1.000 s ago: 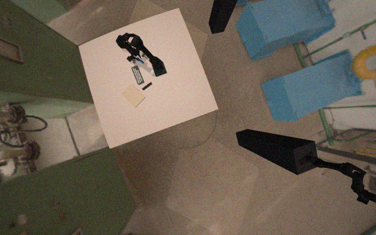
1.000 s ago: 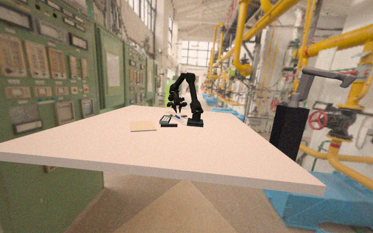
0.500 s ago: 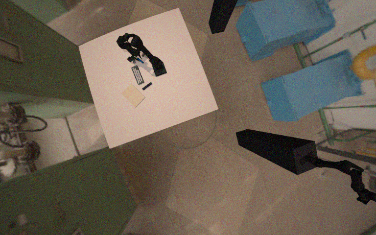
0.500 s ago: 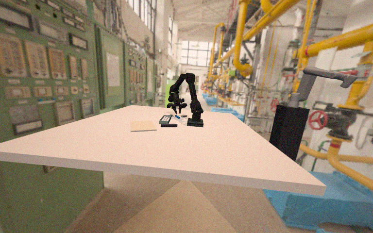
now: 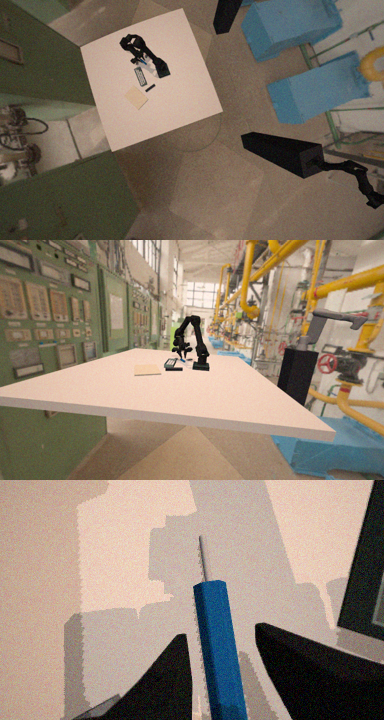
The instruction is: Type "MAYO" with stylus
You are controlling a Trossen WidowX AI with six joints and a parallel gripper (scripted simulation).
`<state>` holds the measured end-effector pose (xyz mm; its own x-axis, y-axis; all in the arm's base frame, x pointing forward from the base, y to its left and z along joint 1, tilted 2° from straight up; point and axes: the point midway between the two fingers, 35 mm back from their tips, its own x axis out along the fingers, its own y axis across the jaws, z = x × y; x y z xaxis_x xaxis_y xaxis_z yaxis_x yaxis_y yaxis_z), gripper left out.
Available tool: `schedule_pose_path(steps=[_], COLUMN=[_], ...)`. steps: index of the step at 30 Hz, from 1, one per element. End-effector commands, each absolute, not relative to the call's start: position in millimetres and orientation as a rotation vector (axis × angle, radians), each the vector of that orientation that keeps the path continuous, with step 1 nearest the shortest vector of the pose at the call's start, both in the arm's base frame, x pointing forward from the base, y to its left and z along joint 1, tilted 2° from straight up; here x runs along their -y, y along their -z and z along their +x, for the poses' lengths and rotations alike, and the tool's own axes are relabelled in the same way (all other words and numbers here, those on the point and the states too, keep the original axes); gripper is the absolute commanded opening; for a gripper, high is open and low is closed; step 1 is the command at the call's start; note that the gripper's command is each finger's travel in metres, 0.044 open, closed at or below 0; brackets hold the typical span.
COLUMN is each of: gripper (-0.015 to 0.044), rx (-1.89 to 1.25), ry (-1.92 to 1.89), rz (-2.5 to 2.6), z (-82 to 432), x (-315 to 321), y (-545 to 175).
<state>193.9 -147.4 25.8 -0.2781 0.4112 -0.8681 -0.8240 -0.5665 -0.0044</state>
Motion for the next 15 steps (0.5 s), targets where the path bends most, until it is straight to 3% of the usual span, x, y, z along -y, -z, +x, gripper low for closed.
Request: schedule_pose_path(steps=[1, 15], gripper=[0.0150, 0.0150], rx=[-0.578, -0.578], ry=[-1.934, -1.934], rz=[-1.117, -1.117], z=[193.1, 193.1], x=[145.7, 145.6], y=[-21.5, -12.8])
